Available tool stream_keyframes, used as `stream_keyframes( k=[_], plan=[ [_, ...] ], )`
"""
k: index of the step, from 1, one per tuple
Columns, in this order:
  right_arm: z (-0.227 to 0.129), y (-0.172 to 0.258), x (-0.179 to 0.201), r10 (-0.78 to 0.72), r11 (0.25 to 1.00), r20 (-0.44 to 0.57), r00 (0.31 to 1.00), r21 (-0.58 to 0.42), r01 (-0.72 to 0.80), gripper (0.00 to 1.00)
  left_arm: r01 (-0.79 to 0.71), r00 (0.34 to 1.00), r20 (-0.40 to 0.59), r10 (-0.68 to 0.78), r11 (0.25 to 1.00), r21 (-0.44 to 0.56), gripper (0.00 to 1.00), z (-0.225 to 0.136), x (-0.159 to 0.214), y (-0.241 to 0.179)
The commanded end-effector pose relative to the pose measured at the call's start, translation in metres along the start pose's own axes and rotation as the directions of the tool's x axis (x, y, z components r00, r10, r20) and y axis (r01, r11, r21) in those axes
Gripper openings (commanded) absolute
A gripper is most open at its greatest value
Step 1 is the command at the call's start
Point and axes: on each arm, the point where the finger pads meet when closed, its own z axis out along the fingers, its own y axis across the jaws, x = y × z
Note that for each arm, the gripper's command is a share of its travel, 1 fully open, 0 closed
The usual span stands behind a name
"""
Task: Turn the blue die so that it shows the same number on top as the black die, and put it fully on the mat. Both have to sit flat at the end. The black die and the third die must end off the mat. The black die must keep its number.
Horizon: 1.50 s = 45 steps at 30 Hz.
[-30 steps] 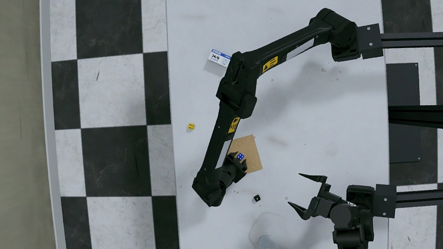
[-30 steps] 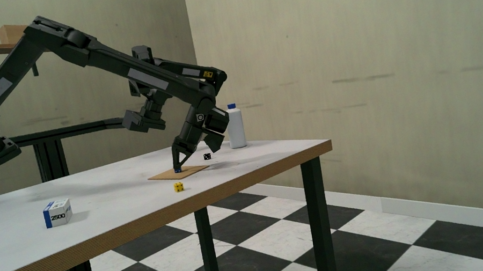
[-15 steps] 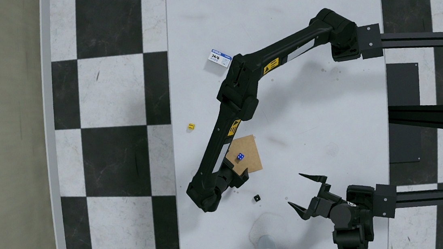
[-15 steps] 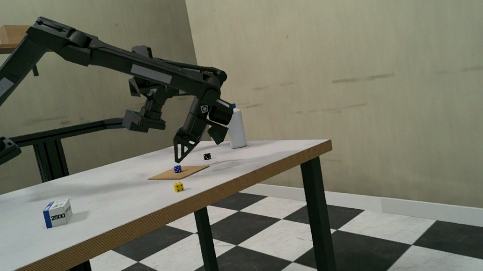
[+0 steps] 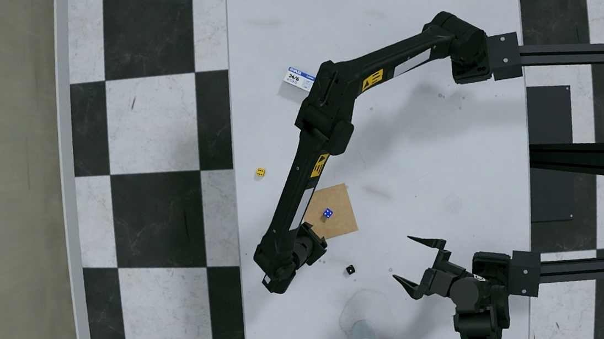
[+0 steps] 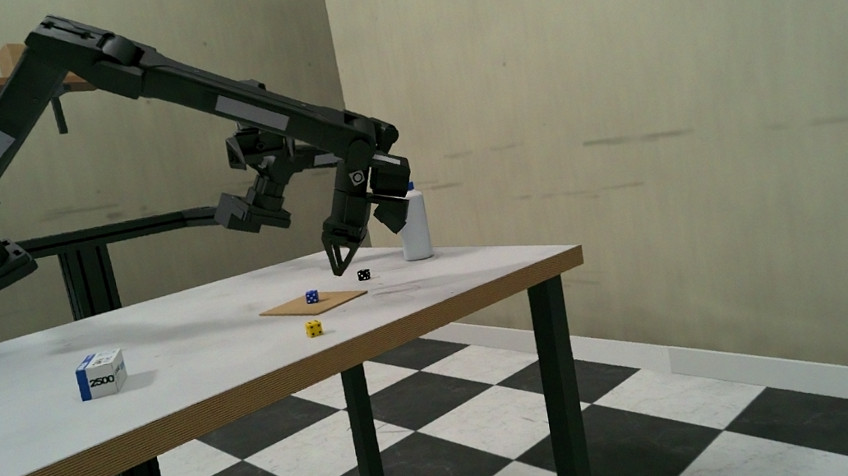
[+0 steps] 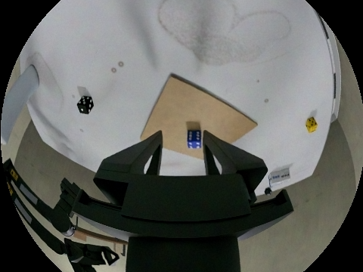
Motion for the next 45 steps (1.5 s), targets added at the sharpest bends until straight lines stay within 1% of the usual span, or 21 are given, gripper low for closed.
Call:
stream_keyframes(
  k=[1,5,10,12,18,25,27,29,37,39,43,45],
  plan=[
    [-0.021,-0.005,-0.019,-0.004,0.998,0.16,0.987,-0.057,0.013,0.44,0.029,1.0,0.011,-0.029,1.0,0.004,1.0,-0.002,-0.012,0.002],
    [-0.024,0.023,-0.031,-0.022,0.995,0.314,0.949,-0.089,0.052,0.44,0.028,1.0,0.011,-0.028,1.0,0.004,1.0,-0.002,-0.011,0.002],
    [-0.026,0.034,-0.046,-0.009,0.99,0.487,0.874,-0.121,0.077,0.44,0.022,1.0,0.011,-0.022,1.0,0.002,1.0,-0.002,-0.012,0.002],
    [-0.026,0.034,-0.046,-0.009,0.99,0.487,0.874,-0.121,0.077,0.44,0.022,1.0,0.011,-0.022,1.0,0.002,1.0,-0.002,-0.012,0.002],
    [-0.029,0.045,-0.055,-0.005,0.984,0.665,0.746,-0.128,0.121,0.44,0.022,1.0,0.011,-0.022,1.0,0.002,1.0,-0.002,-0.012,0.002],
    [-0.026,0.054,-0.048,-0.018,0.981,0.822,0.57,-0.096,0.169,0.44,0.022,1.0,0.011,-0.022,1.0,0.002,1.0,-0.002,-0.012,0.002],
    [-0.023,0.05,-0.044,-0.018,0.982,0.855,0.518,-0.083,0.171,0.44,0.022,1.0,0.011,-0.022,1.0,0.002,1.0,-0.002,-0.012,0.002],
    [-0.023,0.05,-0.044,-0.018,0.982,0.855,0.518,-0.083,0.171,0.44,0.022,1.0,0.011,-0.022,1.0,0.002,1.0,-0.002,-0.012,0.002],
    [-0.015,0.028,-0.012,-0.036,0.988,0.951,0.308,-0.013,0.154,0.44,0.022,1.0,0.011,-0.022,1.0,0.002,1.0,-0.002,-0.012,0.002],
    [-0.002,0.028,0.002,-0.049,0.988,0.959,0.278,0.006,0.155,0.44,0.022,1.0,0.011,-0.022,1.0,0.002,1.0,-0.002,-0.012,0.002],
    [0.006,0.027,0.029,-0.07,0.988,0.975,0.211,0.039,0.15,0.44,0.022,1.0,0.011,-0.022,1.0,0.002,1.0,-0.002,-0.012,0.002],
    [0.008,0.028,0.036,-0.077,0.987,0.977,0.198,0.047,0.151,0.44,0.022,1.0,0.011,-0.022,1.0,0.002,1.0,-0.002,-0.012,0.002]
  ],
)
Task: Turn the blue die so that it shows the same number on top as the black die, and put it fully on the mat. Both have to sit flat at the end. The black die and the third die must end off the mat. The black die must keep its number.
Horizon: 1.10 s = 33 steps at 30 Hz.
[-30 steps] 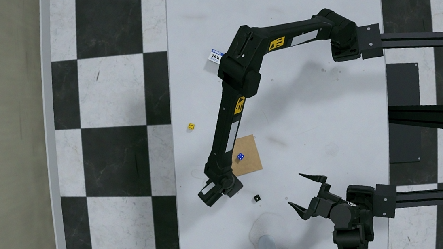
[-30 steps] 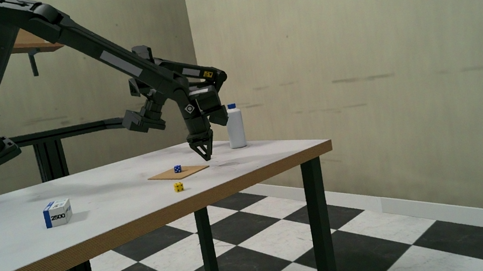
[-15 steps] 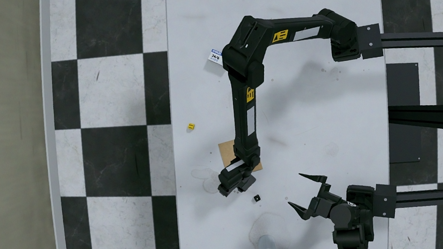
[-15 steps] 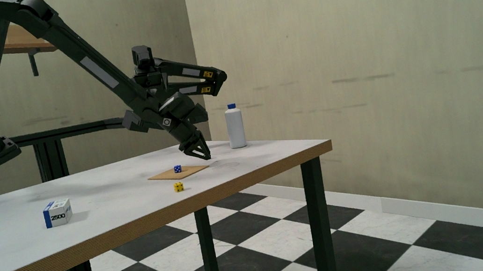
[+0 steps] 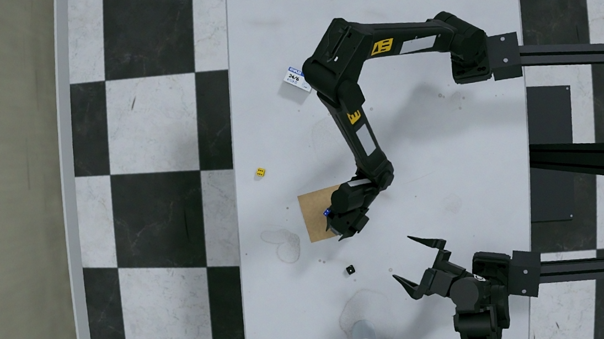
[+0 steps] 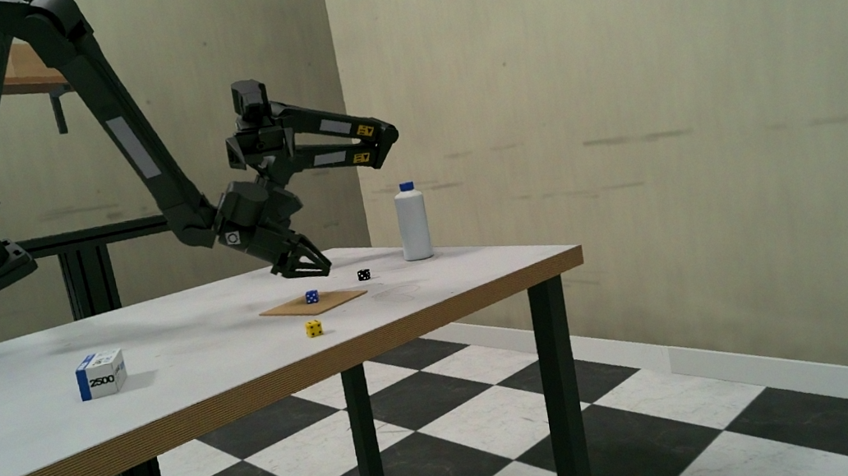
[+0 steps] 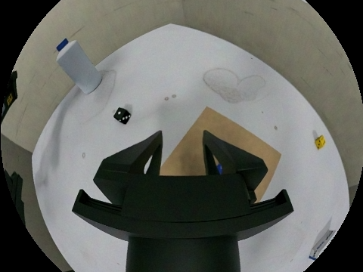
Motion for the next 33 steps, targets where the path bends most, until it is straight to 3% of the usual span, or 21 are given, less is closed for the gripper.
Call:
stream_keyframes(
  k=[1,7,11,13,16,33],
  plan=[
    [-0.003,-0.006,-0.005,-0.038,0.999,0.063,0.997,0.021,0.036,0.44,0.022,1.0,0.011,-0.022,1.0,0.002,1.0,-0.002,-0.012,0.002],
    [-0.035,-0.012,0.012,-0.077,0.996,0.113,0.991,0.051,0.072,0.44,0.022,1.0,0.011,-0.022,1.0,0.002,1.0,-0.002,-0.012,0.002],
    [-0.051,-0.021,0.048,-0.116,0.992,0.06,0.991,0.057,0.112,0.44,0.022,1.0,0.011,-0.022,1.0,0.002,1.0,-0.002,-0.012,0.002],
    [-0.048,-0.032,0.056,-0.108,0.992,0.038,0.993,0.068,0.105,0.44,0.022,1.0,0.011,-0.022,1.0,0.002,1.0,-0.002,-0.012,0.002],
    [-0.036,-0.054,0.037,-0.093,0.99,0.074,0.993,0.111,0.085,0.44,0.022,1.0,0.011,-0.022,1.0,0.002,1.0,-0.002,-0.012,0.002],
    [-0.018,-0.044,0.05,-0.093,0.993,0.04,0.995,0.082,0.09,0.44,0.022,1.0,0.011,-0.022,1.0,0.002,1.0,-0.002,-0.012,0.002]
  ],
)
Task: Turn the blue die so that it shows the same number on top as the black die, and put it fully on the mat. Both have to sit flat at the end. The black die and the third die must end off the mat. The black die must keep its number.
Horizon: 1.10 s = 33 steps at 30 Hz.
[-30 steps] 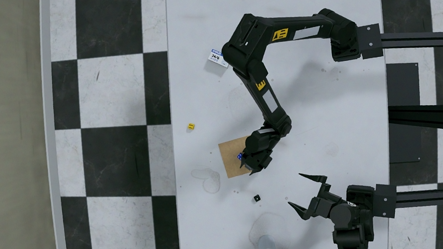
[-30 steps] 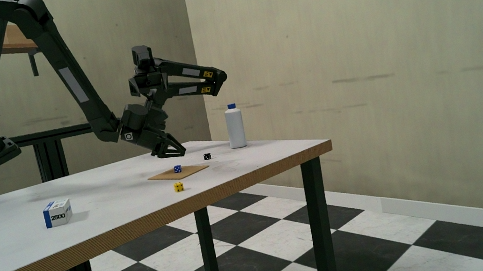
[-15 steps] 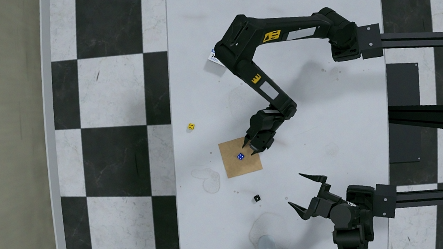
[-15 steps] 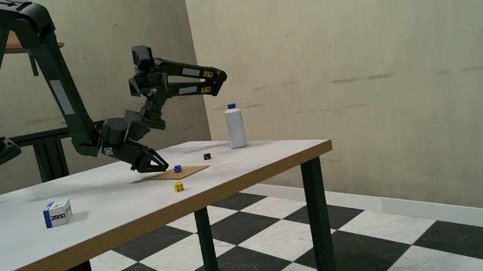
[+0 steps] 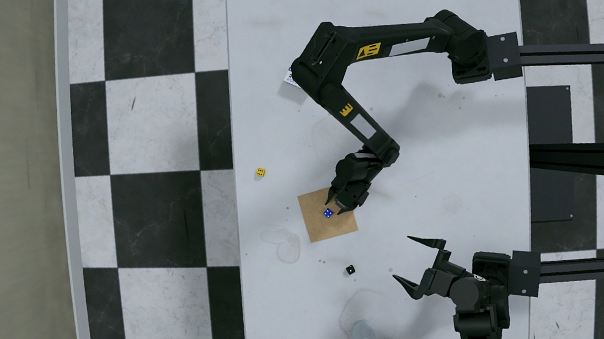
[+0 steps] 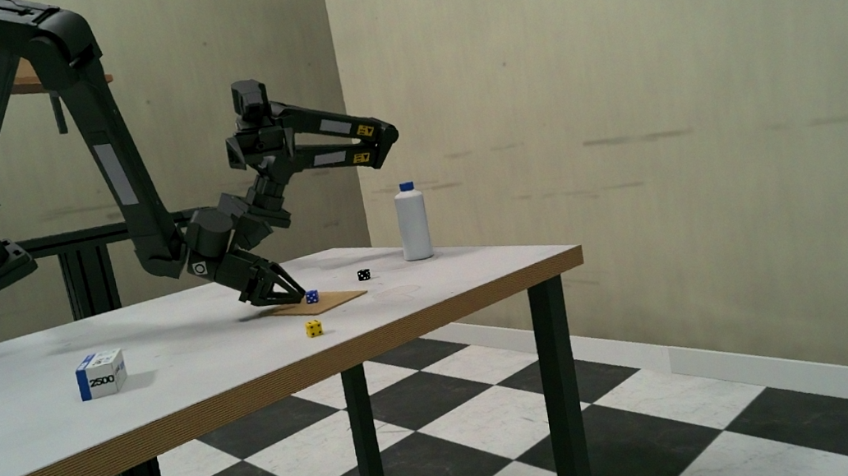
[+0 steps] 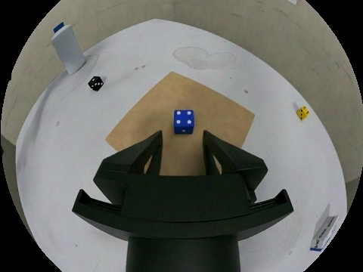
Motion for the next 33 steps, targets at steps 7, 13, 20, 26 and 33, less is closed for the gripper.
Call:
stream_keyframes(
  k=[7,13,20,26,33],
  plan=[
    [0.015,0.011,-0.013,-0.015,1.0,0.018,1.0,-0.015,0.016,0.44,0.022,1.0,0.011,-0.022,1.0,0.002,1.0,-0.002,-0.012,0.002],
    [0.02,0.004,-0.007,-0.009,1.0,0.012,1.0,-0.003,0.009,0.29,0.022,1.0,0.011,-0.022,1.0,0.002,1.0,-0.002,-0.012,0.002],
    [0.018,0.0,-0.014,-0.006,1.0,0.03,1.0,0.007,0.006,0.22,0.022,1.0,0.011,-0.022,1.0,0.002,1.0,-0.002,-0.012,0.002],
    [0.014,0.001,-0.027,-0.008,1.0,0.046,0.999,0.003,0.008,0.03,0.022,1.0,0.011,-0.022,1.0,0.002,1.0,-0.002,-0.012,0.002],
    [-0.007,0.003,-0.054,0.004,1.0,0.033,0.999,-0.004,-0.004,0.13,0.022,1.0,0.011,-0.022,1.0,0.002,1.0,-0.002,-0.012,0.002]
  ],
)
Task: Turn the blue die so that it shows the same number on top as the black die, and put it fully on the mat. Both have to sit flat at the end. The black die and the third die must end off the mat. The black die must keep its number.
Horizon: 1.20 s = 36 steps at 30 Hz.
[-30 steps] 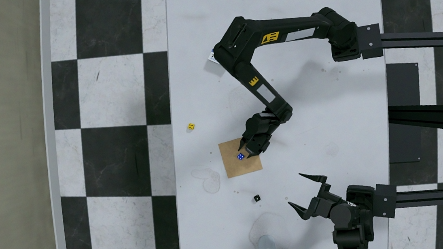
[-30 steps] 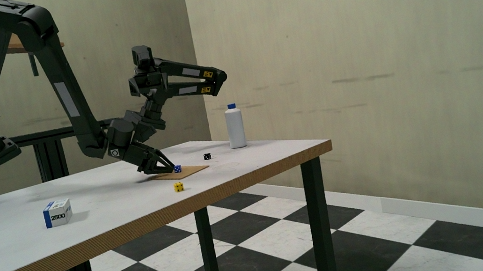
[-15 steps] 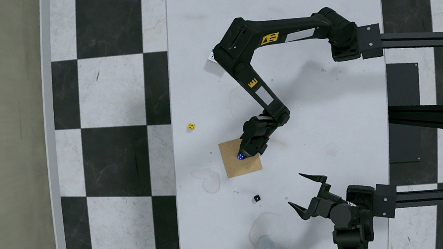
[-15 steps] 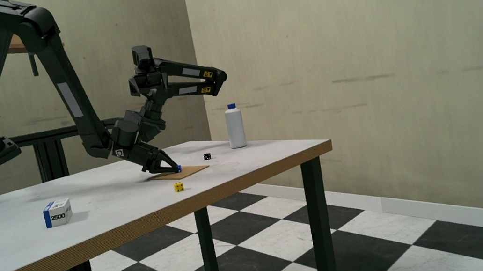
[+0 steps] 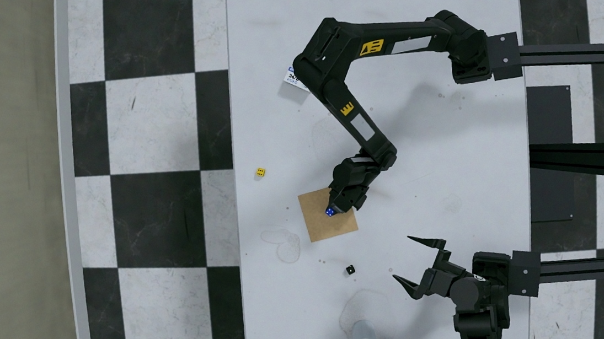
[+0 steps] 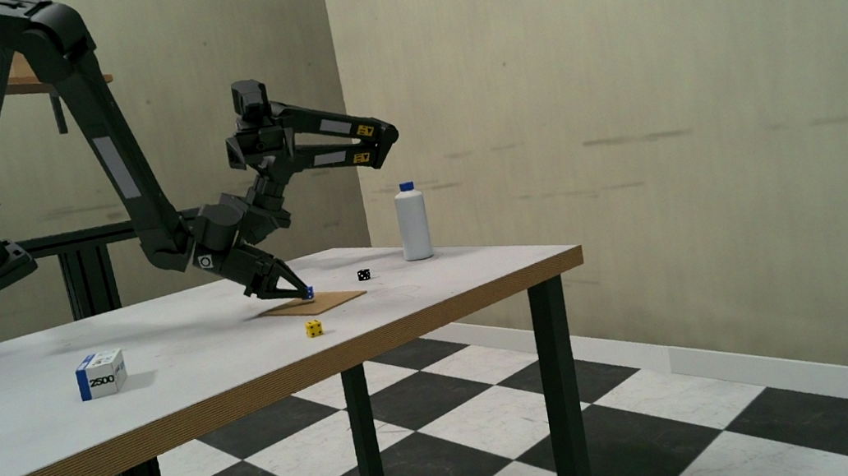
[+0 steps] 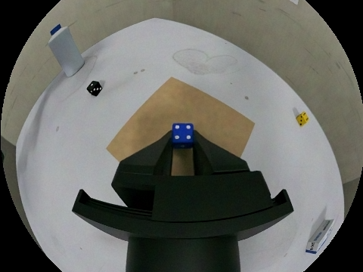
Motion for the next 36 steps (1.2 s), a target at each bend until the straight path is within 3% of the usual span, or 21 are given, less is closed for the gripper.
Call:
stream_keyframes(
  k=[1,9,14,18,20,29,35,36],
  plan=[
    [-0.016,0.003,-0.049,0.009,1.0,0.058,0.998,-0.008,-0.008,0.13,0.022,1.0,0.011,-0.022,1.0,0.002,1.0,-0.002,-0.012,0.002],
    [-0.023,0.006,-0.068,0.03,0.999,0.055,0.998,-0.017,-0.03,0.13,0.022,1.0,0.011,-0.022,1.0,0.002,1.0,-0.002,-0.012,0.002],
    [0.0,0.043,-0.054,0.091,0.99,-0.069,0.993,-0.101,-0.098,0.13,0.022,1.0,0.011,-0.022,1.0,0.002,1.0,-0.002,-0.012,0.002],
    [0.023,0.08,-0.06,0.124,0.972,-0.249,0.961,-0.162,-0.168,0.13,0.022,1.0,0.011,-0.022,1.0,0.002,1.0,-0.002,-0.012,0.002],
    [0.023,0.08,-0.06,0.124,0.972,-0.249,0.961,-0.162,-0.168,0.13,0.022,1.0,0.011,-0.022,1.0,0.002,1.0,-0.002,-0.012,0.002],
    [0.044,0.084,-0.079,0.115,0.971,-0.591,0.799,-0.101,-0.215,0.13,0.022,1.0,0.011,-0.022,1.0,0.002,1.0,-0.002,-0.012,0.002],
    [0.04,0.039,-0.076,0.135,0.979,-0.787,0.602,0.013,-0.203,0.13,0.022,1.0,0.011,-0.022,1.0,0.002,1.0,-0.002,-0.012,0.002],
    [0.04,0.039,-0.076,0.135,0.979,-0.787,0.602,0.013,-0.203,0.13,0.022,1.0,0.011,-0.022,1.0,0.002,1.0,-0.002,-0.012,0.002]
  ],
)
